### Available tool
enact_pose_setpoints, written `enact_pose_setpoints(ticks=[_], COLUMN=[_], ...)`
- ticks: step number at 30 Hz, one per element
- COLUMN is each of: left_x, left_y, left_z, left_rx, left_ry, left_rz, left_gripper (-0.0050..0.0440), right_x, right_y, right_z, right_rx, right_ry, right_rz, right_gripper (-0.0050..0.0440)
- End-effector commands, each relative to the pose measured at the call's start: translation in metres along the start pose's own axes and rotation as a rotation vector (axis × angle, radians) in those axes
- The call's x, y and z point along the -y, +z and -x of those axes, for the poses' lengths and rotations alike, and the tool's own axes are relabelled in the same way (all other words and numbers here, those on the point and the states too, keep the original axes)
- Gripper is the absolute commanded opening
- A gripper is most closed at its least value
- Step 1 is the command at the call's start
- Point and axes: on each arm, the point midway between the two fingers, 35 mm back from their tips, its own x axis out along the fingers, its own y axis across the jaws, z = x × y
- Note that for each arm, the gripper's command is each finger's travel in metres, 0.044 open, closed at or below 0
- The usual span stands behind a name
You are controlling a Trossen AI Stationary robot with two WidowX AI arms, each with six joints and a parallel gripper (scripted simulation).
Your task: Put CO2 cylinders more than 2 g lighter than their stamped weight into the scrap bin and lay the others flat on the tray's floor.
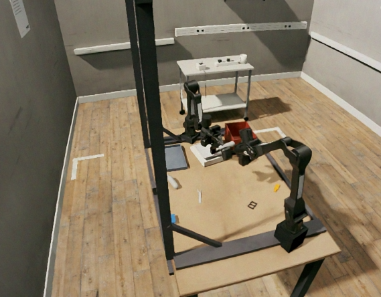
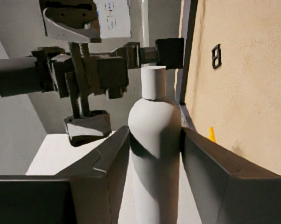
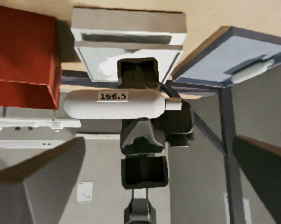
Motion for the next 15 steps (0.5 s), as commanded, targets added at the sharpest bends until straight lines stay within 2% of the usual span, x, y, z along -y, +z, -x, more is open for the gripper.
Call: enact_pose_setpoints(ticks=[1, 6, 15], left_x=[-0.021, -0.021, -0.021], left_y=[-0.002, -0.002, -0.002], left_z=[-0.003, -0.003, -0.003], left_rx=[-0.004, -0.004, -0.004], left_ry=[0.055, 0.056, 0.057], left_rz=[0.000, 0.000, 0.000], left_gripper=[-0.0050, -0.0050, -0.0050], right_x=[0.000, 0.000, 0.000], right_y=[-0.013, -0.013, -0.020], right_z=[0.005, 0.005, -0.014], right_rx=[-0.033, -0.033, -0.031], right_ry=[0.001, 0.001, 0.001], right_rz=[-0.002, -0.002, -0.002], right_gripper=[0.0440, 0.0440, 0.0440])
